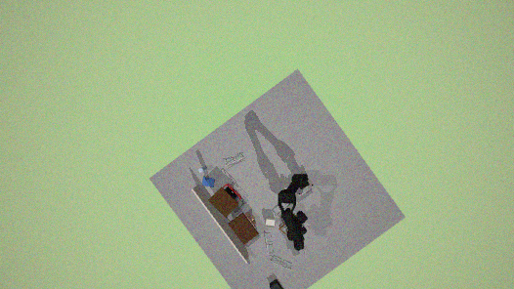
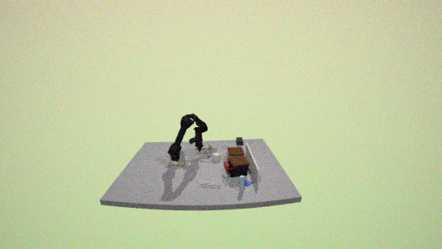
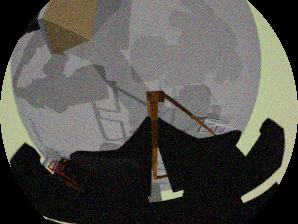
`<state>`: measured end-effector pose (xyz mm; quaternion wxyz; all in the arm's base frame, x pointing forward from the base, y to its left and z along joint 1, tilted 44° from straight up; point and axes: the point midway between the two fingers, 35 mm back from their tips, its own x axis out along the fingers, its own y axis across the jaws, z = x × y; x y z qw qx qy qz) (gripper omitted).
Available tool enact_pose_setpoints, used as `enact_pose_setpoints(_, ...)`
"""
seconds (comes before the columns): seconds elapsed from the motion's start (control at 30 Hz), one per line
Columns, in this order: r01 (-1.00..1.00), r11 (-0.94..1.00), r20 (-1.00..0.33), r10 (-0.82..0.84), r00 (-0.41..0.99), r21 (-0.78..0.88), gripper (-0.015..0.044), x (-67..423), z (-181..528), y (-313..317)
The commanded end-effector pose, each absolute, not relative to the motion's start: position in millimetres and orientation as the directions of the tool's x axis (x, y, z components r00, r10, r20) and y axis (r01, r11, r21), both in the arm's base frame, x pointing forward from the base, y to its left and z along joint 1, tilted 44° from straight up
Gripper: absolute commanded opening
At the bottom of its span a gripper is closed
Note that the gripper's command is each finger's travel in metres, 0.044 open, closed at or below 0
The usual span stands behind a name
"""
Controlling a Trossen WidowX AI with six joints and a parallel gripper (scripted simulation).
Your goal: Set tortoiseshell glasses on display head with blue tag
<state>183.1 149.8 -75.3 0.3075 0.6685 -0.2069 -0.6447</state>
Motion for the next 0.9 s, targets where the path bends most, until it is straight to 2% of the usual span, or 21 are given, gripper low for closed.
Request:
enact_pose_setpoints(0.0,0.117,-0.727,-0.736,-0.673,0.08,0.677,0.0,179,-74,148)
enact_pose_setpoints(0.87,0.118,-0.727,-0.736,-0.673,0.079,0.677,0.0,169,-72,145)
